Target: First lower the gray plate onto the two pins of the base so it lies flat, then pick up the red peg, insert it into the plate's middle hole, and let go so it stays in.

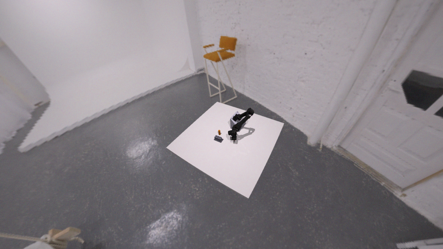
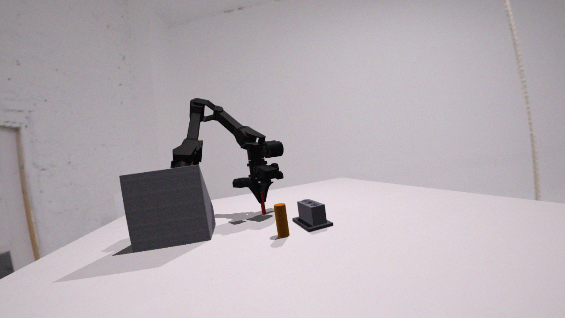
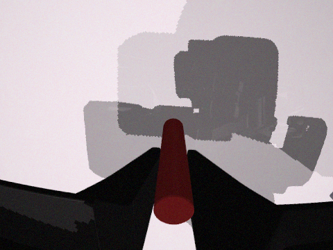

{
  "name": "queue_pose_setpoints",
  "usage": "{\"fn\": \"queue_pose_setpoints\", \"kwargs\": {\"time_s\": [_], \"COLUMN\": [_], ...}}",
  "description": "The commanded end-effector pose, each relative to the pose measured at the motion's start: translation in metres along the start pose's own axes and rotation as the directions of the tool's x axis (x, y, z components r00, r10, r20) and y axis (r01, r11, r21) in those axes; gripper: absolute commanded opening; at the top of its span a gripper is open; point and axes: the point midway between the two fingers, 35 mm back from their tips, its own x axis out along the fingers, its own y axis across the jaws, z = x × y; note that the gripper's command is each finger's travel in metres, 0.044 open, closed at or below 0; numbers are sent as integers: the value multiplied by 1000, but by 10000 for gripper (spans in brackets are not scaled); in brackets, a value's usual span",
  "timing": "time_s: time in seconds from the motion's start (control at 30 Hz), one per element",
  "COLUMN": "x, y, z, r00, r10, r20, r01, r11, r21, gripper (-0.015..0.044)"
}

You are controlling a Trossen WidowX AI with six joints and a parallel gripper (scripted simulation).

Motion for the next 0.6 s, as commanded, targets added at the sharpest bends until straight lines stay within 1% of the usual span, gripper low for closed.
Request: {"fn": "queue_pose_setpoints", "kwargs": {"time_s": [0.0, 0.2, 0.57], "x": [0, -4, -36], "y": [0, 1, 4], "z": [1, 2, 7], "r00": [1000, 1000, 1000], "r10": [-1, -2, -7], "r20": [3, 5, 14], "r01": [1, 2, 7], "r11": [1000, 1000, 1000], "r21": [4, 4, 3], "gripper": [6, 0, 0]}}
